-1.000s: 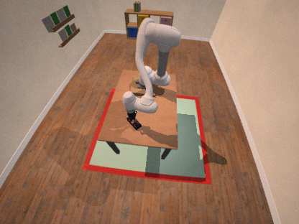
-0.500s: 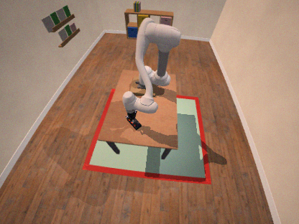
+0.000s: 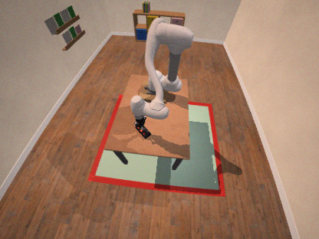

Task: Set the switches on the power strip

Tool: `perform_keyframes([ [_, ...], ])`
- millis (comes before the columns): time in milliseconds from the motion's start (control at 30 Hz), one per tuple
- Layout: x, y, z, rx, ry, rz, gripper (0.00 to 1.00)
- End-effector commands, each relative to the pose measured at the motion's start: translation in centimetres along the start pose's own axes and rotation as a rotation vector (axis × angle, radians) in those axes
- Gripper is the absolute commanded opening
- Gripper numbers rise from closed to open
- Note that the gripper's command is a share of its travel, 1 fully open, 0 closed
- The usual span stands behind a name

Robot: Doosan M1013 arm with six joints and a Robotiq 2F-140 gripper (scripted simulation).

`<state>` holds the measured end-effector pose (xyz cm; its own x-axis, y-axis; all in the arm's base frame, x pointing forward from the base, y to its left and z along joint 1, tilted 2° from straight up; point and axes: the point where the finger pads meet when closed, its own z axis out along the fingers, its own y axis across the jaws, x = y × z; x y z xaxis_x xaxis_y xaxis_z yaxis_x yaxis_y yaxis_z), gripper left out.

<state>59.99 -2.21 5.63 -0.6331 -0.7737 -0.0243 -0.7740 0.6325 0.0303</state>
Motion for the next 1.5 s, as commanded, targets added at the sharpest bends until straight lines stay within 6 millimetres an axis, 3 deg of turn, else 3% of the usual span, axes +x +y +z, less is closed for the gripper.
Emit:
perform_keyframes([
  [0,-0.1,0.0,-1.4,0.002,-0.001,0.002,0.0],
  [733,-0.1,0.0,-1.7,0.002,-0.001,0.002,0.0],
  [767,-0.1,0.0,-1.7,0.002,-0.001,0.002,1.0],
  [1033,-0.1,0.0,-2.4,0.002,-0.001,0.002,1.0],
  [1367,-0.1,0.0,-6.8,0.002,-0.001,0.002,1.0],
  [1467,-0.1,0.0,-7.4,0.002,-0.001,0.002,1.0],
])
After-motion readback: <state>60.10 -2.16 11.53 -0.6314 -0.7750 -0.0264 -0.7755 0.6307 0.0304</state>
